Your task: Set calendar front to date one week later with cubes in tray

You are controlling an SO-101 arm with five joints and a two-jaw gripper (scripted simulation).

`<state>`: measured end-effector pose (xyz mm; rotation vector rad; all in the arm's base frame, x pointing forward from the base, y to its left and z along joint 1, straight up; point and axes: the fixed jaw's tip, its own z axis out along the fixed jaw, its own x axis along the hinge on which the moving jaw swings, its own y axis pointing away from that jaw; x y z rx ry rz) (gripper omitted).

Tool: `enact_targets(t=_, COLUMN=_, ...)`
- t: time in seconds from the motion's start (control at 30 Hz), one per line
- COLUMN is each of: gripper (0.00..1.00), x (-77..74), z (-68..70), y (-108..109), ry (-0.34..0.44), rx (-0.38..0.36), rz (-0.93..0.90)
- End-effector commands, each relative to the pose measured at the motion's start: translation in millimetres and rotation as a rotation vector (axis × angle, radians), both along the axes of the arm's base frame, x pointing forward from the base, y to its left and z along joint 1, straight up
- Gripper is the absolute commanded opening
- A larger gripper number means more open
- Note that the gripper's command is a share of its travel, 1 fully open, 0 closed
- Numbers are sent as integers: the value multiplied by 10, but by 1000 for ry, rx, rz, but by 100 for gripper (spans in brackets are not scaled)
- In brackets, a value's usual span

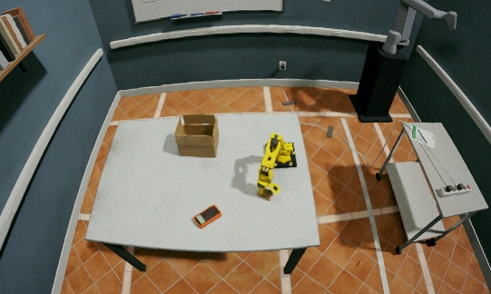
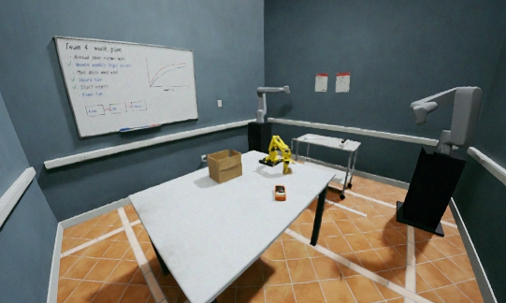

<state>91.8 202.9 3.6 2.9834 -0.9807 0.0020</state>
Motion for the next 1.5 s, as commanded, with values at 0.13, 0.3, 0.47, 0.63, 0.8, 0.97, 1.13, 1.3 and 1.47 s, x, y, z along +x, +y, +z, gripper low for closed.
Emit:
enact_targets(t=0.13, gripper=0, x=14, z=-17, y=-21, ry=8, rx=-14, rz=-10)
enact_targets(t=0.3, gripper=0, x=14, z=-13, y=-21, ry=8, rx=-14, rz=-10)
enact_targets(t=0.47, gripper=0, x=14, z=4, y=-21, ry=8, rx=-14, rz=-10)
enact_targets(t=0.63, gripper=0, x=14, z=13, y=-21, ry=8, rx=-14, rz=-10)
enact_targets(t=0.8, gripper=0, x=14, z=14, y=-21, ry=8, rx=-14, rz=-10)
enact_targets(t=0.97, gripper=0, x=16, z=26, y=-17, ry=8, rx=-14, rz=-10)
enact_targets(t=1.13, gripper=0, x=18, z=41, y=-13, ry=8, rx=-14, rz=-10)
enact_targets(t=1.3, gripper=0, x=18, z=43, y=-12, ry=8, rx=-14, rz=-10)
enact_targets(t=1.47, gripper=0, x=19, z=49, y=-11, ry=8, rx=-14, rz=-10)
